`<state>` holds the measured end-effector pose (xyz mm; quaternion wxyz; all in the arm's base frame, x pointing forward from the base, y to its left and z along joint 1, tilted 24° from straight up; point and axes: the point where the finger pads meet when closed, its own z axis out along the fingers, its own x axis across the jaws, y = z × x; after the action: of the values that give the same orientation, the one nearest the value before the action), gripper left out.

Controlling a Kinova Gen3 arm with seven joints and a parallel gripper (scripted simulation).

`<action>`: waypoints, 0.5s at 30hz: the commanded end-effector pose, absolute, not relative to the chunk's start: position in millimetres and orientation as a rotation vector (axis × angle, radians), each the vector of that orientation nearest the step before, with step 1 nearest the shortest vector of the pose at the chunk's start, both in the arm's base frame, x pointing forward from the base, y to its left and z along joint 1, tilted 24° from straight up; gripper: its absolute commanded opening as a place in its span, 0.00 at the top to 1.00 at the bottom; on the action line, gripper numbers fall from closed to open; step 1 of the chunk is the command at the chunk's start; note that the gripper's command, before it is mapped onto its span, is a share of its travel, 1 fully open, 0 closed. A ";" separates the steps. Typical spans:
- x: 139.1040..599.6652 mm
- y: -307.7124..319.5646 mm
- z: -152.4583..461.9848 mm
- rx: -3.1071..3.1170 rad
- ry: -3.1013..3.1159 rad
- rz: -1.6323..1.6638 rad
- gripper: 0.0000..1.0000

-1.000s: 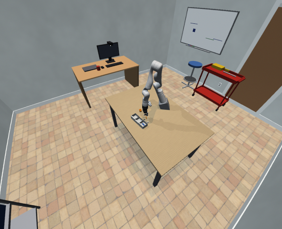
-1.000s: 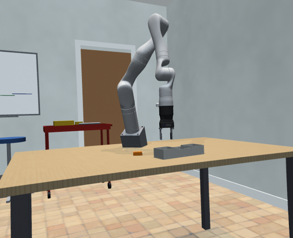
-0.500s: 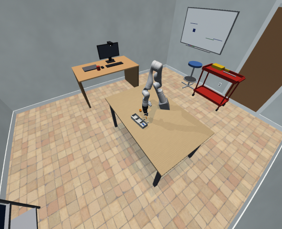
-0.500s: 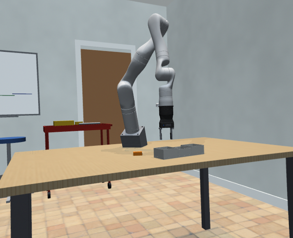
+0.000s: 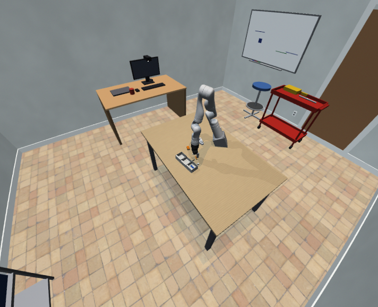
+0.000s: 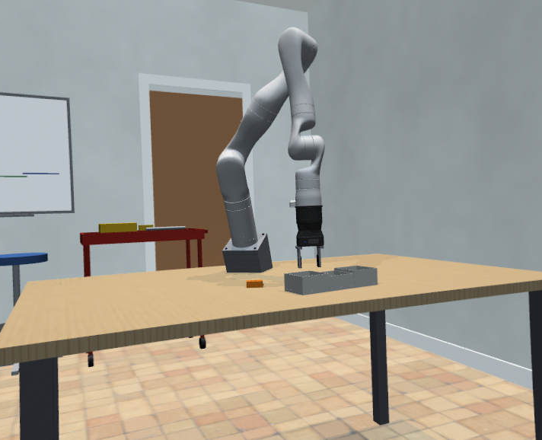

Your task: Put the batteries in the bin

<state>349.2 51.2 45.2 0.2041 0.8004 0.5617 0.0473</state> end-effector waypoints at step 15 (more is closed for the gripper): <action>357.4 30.3 22.9 2.255 1.536 0.124 0.00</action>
<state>356.7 31.2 22.8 0.2038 0.8069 0.5527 0.0443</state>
